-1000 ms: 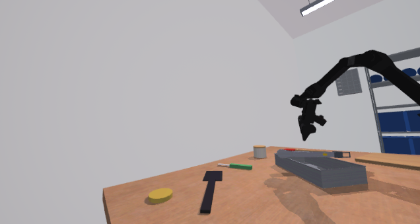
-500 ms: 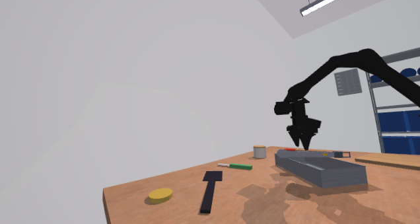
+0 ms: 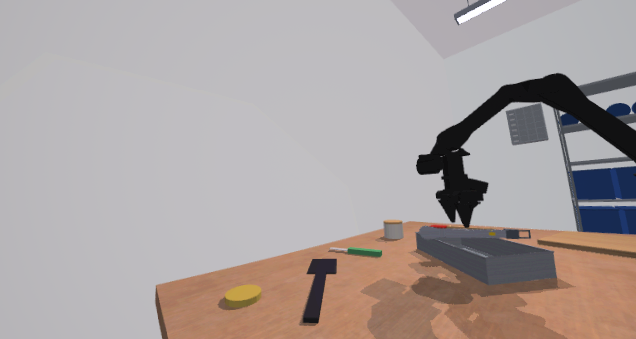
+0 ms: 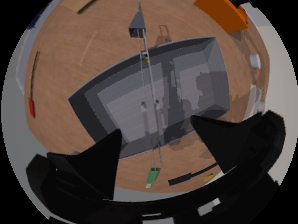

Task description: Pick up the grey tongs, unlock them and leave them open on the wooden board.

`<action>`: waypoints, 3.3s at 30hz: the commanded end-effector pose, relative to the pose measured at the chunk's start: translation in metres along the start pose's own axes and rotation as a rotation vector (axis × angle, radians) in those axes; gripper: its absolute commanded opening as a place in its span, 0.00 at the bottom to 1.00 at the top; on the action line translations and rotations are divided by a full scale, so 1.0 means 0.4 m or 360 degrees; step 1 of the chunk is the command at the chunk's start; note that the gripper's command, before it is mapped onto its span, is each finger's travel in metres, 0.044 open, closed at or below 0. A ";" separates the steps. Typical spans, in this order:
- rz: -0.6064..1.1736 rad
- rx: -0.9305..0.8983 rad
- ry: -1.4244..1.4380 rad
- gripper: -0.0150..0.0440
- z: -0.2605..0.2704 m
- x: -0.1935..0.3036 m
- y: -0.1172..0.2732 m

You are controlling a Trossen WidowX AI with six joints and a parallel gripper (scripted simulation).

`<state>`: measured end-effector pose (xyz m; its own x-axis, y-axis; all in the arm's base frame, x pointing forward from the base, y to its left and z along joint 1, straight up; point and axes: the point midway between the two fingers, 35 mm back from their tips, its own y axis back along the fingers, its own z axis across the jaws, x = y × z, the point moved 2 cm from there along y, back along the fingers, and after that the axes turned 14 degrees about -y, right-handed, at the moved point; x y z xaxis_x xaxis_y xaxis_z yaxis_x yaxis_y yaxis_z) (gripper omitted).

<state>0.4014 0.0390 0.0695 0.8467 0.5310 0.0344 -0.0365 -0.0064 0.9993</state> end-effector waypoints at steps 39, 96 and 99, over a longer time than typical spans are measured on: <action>-0.0003 0.0007 0.0006 1.00 -0.003 -0.003 -0.171; -0.0014 0.0007 0.0032 0.00 0.012 -0.006 0.072; -0.0013 0.0004 0.0106 0.00 0.040 -0.019 0.072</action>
<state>0.4008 0.0327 0.0985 0.8265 0.5625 0.0244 -0.0259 -0.0052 0.9997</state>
